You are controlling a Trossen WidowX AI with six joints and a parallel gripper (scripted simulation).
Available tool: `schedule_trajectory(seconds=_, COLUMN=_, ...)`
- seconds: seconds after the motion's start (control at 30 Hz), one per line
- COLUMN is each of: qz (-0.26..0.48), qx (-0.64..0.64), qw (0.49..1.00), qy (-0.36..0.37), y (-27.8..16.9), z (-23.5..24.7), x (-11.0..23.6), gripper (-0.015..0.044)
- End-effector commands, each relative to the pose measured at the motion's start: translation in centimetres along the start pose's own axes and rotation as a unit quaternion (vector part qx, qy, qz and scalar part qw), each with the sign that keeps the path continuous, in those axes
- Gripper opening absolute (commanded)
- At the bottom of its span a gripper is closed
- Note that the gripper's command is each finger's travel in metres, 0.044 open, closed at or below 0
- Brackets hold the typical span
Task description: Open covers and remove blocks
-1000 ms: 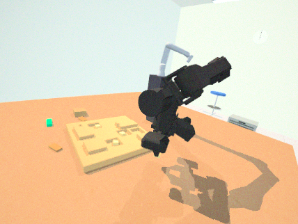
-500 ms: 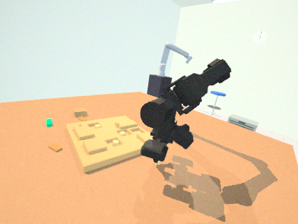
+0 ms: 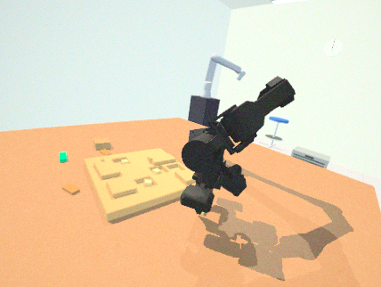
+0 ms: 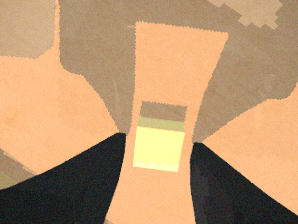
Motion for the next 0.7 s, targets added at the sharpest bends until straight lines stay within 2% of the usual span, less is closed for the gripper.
schedule_trajectory(seconds=0.0, qz=0.000, qx=0.000, qw=1.000, qy=0.000, y=0.0, z=0.0, x=0.0, gripper=0.0238)
schedule_trajectory(seconds=0.27, qz=0.000, qx=0.000, qw=1.000, qy=0.000, y=0.0, z=0.0, x=0.2, gripper=0.0440)
schedule_trajectory(seconds=0.67, qz=0.004, qx=-0.001, qw=1.000, qy=0.001, y=-0.1, z=-0.2, x=4.0, gripper=0.0440)
Point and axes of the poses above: the point midway between the two fingers, 35 mm back from their tips, its own x axis back along the fingers, its own z axis across the jaws, y = z × x, the point moved 4 cm from there along x, back along the fingers, and after that the axes turned 10 degrees about -x, right-handed, at the moved point
